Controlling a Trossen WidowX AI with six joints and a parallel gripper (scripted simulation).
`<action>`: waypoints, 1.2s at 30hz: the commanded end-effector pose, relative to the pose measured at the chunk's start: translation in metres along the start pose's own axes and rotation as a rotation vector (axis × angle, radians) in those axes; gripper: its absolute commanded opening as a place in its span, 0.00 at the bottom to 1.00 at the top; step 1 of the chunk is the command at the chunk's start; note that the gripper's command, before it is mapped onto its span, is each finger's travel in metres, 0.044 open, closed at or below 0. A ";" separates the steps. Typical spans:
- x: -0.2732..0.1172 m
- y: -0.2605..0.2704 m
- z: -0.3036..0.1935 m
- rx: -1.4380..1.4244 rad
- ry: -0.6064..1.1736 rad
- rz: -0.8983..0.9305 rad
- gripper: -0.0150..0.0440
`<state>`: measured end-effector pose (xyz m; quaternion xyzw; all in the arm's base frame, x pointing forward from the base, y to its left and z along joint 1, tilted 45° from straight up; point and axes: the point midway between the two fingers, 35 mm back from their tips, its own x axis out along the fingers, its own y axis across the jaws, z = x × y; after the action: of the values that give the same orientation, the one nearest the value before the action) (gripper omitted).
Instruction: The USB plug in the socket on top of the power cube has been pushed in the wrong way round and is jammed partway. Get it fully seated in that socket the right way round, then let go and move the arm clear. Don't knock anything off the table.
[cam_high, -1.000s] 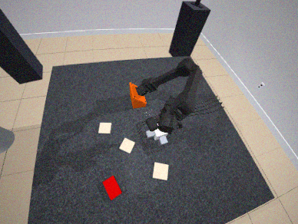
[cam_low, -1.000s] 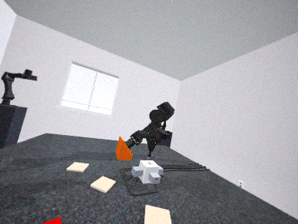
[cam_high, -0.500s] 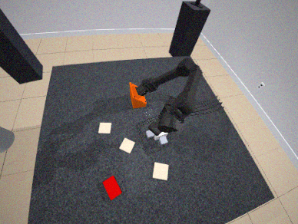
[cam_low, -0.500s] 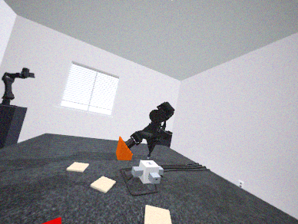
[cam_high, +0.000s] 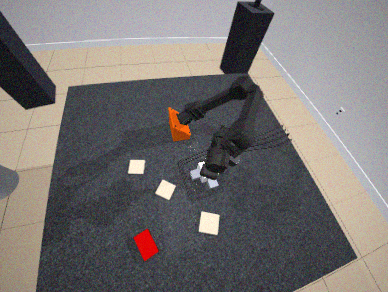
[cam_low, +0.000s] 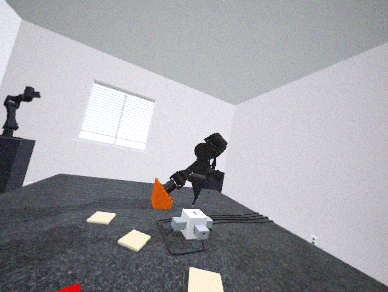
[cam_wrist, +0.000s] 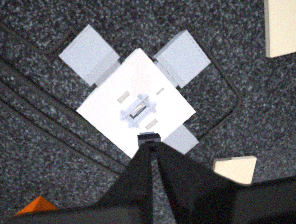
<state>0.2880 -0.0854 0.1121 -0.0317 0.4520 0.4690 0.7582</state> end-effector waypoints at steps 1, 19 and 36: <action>0.000 0.000 0.000 -0.085 0.000 0.000 0.25; 0.000 0.000 0.000 -0.556 0.000 0.000 0.25; 0.000 0.000 0.000 -0.674 0.000 0.000 0.25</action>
<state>0.2879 -0.0853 0.1122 -0.2784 0.2729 0.5914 0.7059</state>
